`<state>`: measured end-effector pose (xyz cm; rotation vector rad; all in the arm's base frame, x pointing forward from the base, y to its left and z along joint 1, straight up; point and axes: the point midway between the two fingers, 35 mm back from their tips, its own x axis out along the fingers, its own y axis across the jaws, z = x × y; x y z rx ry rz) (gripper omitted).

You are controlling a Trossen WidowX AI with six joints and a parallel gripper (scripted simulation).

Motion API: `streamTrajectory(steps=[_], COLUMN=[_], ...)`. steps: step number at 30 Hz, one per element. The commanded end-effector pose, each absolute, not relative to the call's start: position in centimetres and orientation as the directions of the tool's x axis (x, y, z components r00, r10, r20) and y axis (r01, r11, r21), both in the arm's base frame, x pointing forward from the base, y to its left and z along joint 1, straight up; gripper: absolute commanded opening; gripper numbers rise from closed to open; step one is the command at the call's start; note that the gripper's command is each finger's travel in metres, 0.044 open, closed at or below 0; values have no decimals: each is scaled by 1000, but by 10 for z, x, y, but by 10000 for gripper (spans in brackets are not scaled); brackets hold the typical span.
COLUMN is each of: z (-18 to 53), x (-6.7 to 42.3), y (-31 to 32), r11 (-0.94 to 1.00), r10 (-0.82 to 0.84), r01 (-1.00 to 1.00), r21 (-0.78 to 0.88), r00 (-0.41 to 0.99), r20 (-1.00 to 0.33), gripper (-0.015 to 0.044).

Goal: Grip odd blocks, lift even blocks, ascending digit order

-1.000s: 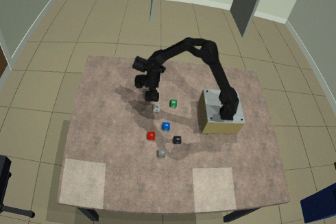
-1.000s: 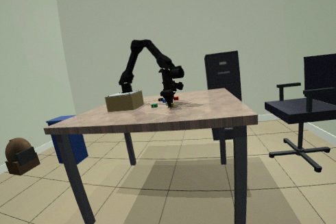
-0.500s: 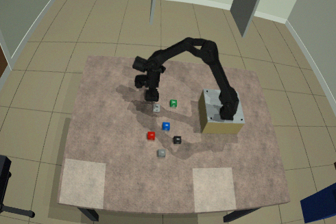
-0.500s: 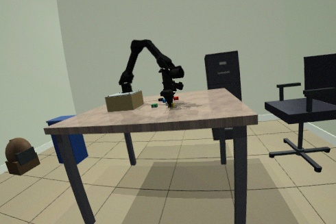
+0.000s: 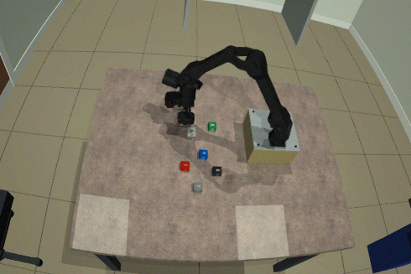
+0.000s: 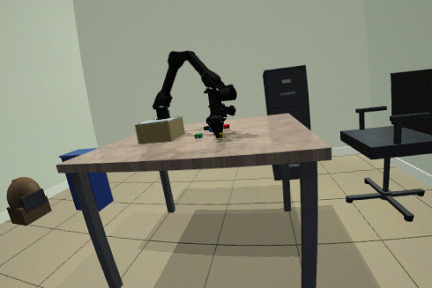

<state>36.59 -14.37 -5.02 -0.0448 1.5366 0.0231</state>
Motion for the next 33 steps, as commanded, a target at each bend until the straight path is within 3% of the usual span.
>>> streamTrajectory(steps=[1,9,17,27,33], z=[-39,-12,18,51,64], x=[366,368,367,289,234], y=[-144,-131,12,165,214], r11=[999,999,999,999,999], r10=[-12,-11,4,20,26], r01=[-48,-48,-48,-49,-49], r21=[-13,-12,2,19,25], r00=[35,35,36,28,22], r20=[-999,-999,-999,-999,-999], gripper=[400,400,400,400,400])
